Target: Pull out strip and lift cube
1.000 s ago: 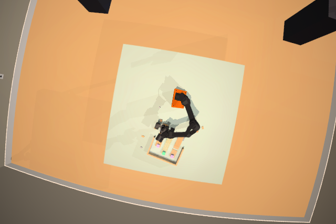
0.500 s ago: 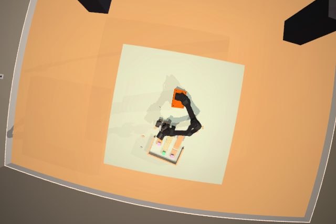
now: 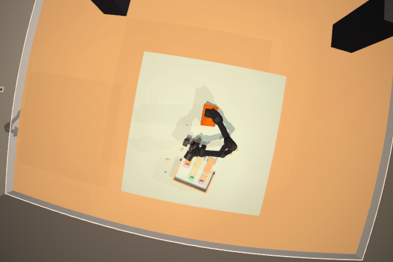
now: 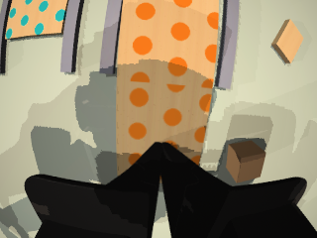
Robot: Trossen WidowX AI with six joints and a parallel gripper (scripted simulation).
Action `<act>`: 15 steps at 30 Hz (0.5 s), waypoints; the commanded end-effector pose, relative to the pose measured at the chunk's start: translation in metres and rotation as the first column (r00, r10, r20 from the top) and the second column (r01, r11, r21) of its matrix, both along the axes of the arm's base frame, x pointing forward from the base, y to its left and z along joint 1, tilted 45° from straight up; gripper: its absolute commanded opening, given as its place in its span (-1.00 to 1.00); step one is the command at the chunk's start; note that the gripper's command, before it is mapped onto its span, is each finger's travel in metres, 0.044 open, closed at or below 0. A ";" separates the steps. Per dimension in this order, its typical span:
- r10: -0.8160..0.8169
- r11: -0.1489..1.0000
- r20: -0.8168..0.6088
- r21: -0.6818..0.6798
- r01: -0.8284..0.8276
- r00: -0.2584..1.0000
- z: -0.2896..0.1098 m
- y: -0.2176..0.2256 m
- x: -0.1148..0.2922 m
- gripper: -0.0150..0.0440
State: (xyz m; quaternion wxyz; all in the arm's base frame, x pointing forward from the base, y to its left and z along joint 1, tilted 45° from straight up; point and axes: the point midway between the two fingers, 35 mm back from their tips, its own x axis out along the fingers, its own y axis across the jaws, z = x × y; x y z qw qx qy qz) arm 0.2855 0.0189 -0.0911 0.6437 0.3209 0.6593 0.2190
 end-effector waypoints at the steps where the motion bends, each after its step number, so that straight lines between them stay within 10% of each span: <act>1: 0.016 1.000 -0.025 0.004 -0.015 1.000 -0.003 0.006 -0.016 -0.49; 15: 0.016 1.000 -0.027 0.004 -0.015 1.000 -0.001 0.009 -0.036 -0.49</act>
